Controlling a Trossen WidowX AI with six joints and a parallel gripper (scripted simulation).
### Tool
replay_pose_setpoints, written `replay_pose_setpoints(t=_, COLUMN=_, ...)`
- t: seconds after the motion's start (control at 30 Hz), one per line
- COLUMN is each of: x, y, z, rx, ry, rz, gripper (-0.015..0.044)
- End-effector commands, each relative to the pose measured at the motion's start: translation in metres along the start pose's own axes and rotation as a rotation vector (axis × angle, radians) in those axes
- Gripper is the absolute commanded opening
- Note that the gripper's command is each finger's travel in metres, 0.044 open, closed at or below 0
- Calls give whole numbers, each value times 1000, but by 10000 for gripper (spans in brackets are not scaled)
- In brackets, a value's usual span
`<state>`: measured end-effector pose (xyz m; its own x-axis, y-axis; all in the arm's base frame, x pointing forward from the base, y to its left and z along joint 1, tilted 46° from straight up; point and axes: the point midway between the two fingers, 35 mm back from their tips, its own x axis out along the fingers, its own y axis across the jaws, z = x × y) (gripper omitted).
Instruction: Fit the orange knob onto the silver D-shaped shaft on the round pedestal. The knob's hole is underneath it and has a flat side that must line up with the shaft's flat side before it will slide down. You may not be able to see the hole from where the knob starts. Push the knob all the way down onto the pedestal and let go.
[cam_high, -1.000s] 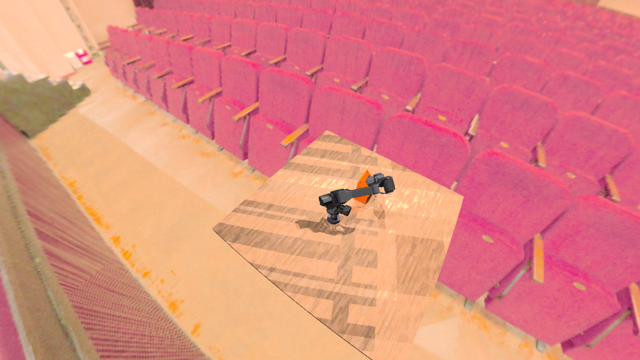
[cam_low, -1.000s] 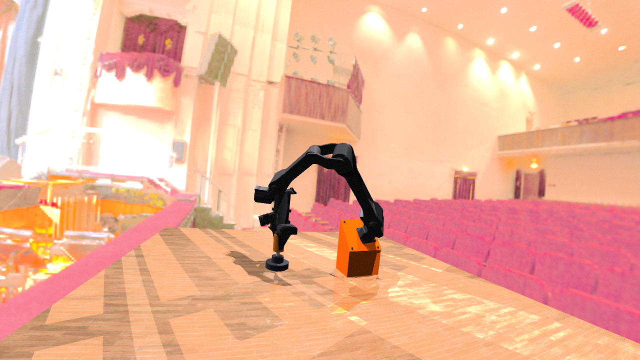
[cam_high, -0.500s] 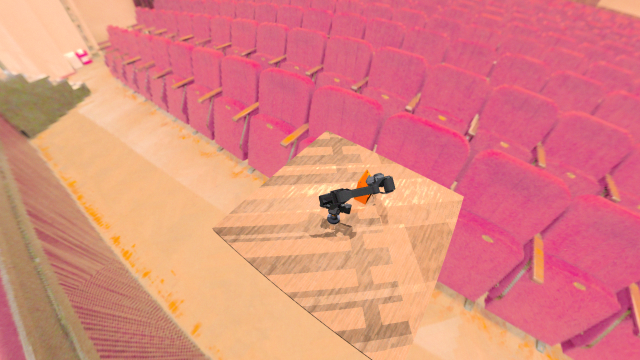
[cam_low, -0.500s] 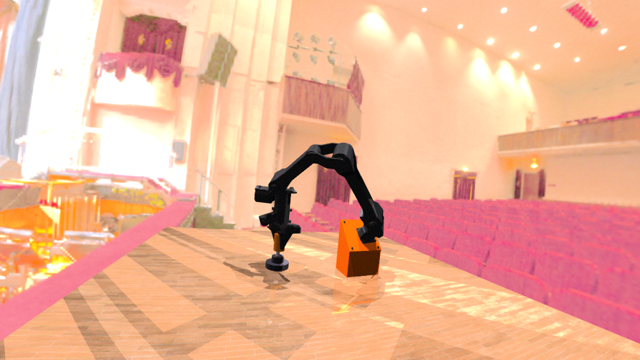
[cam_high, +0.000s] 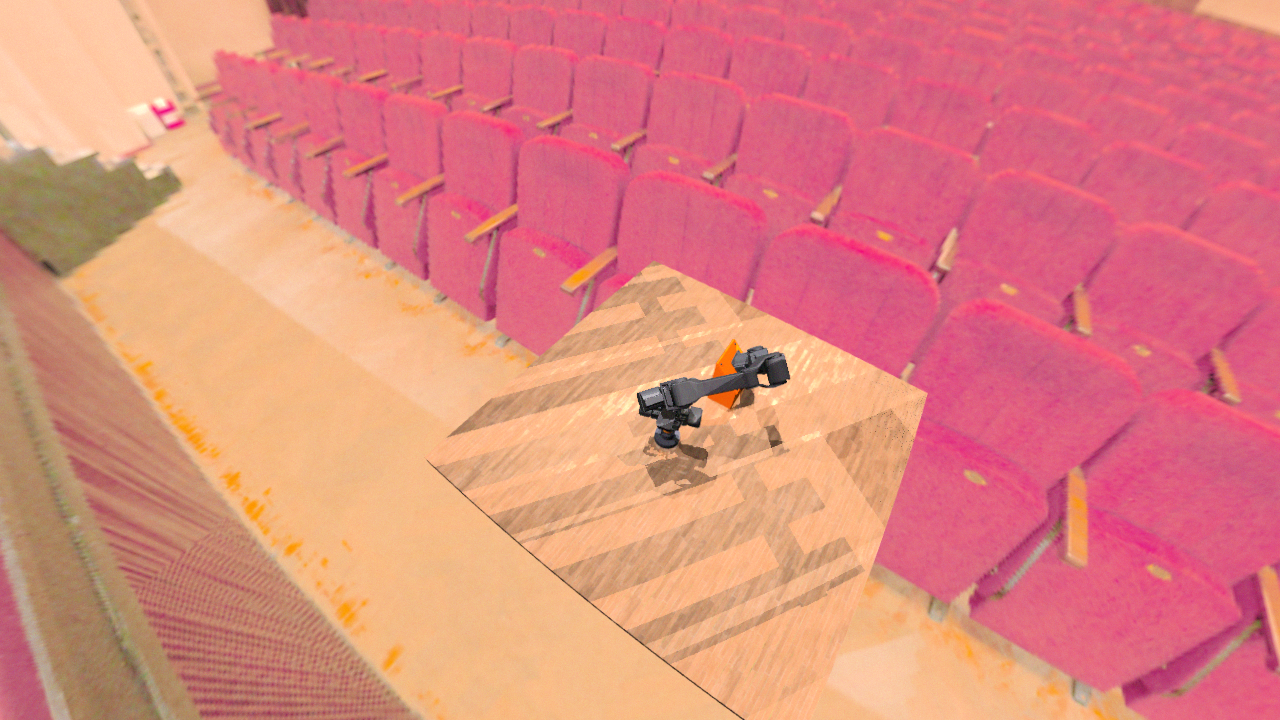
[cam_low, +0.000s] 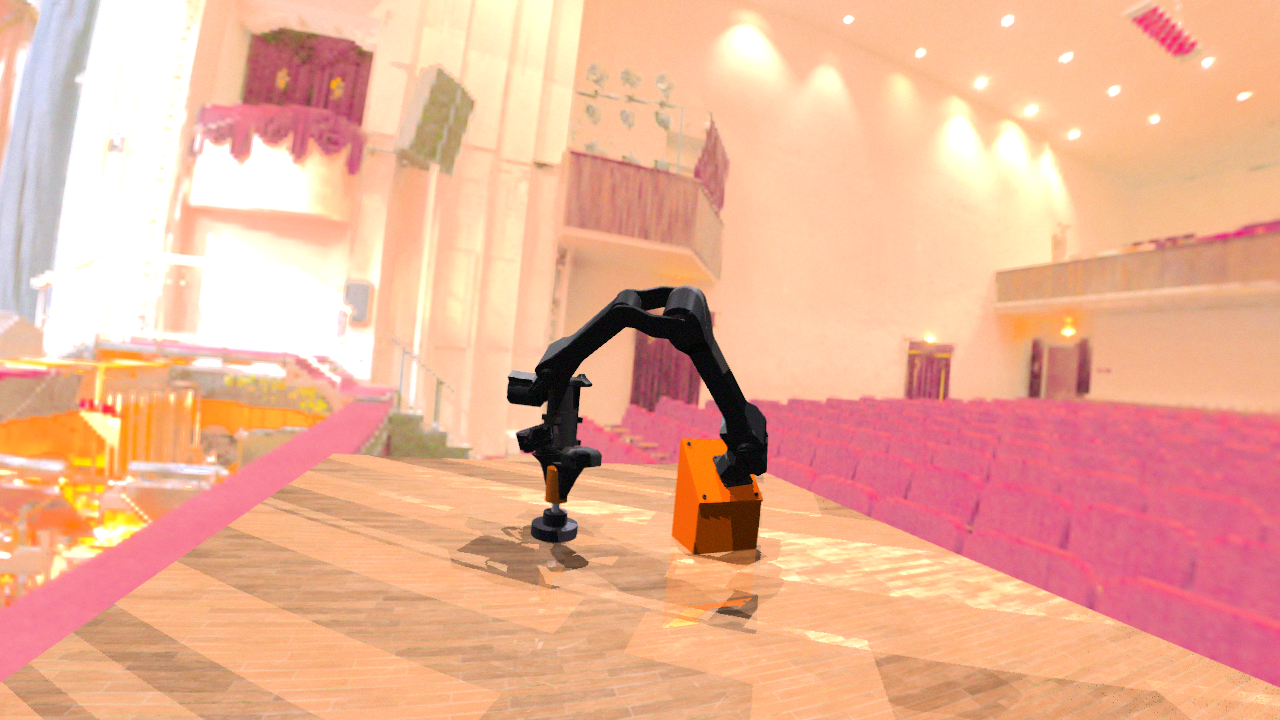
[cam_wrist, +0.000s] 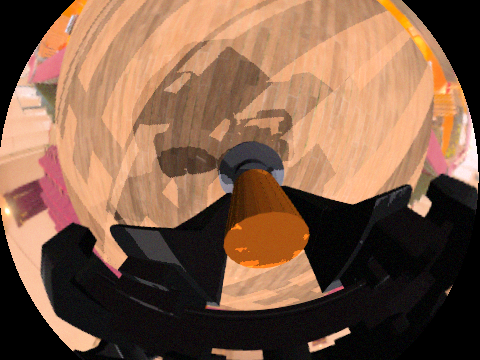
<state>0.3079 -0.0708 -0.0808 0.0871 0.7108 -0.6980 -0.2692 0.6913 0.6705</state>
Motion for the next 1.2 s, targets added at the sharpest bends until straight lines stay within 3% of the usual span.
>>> replay_pose_setpoints(t=0.0, x=0, y=0, z=-1, rx=-5, ry=0, rz=-3, gripper=0)
replay_pose_setpoints(t=0.83, x=-2, y=-1, z=0, rx=-5, ry=0, rz=-3, gripper=0)
replay_pose_setpoints(t=1.17, x=-1, y=-1, z=0, rx=-214, ry=1, rz=-3, gripper=0)
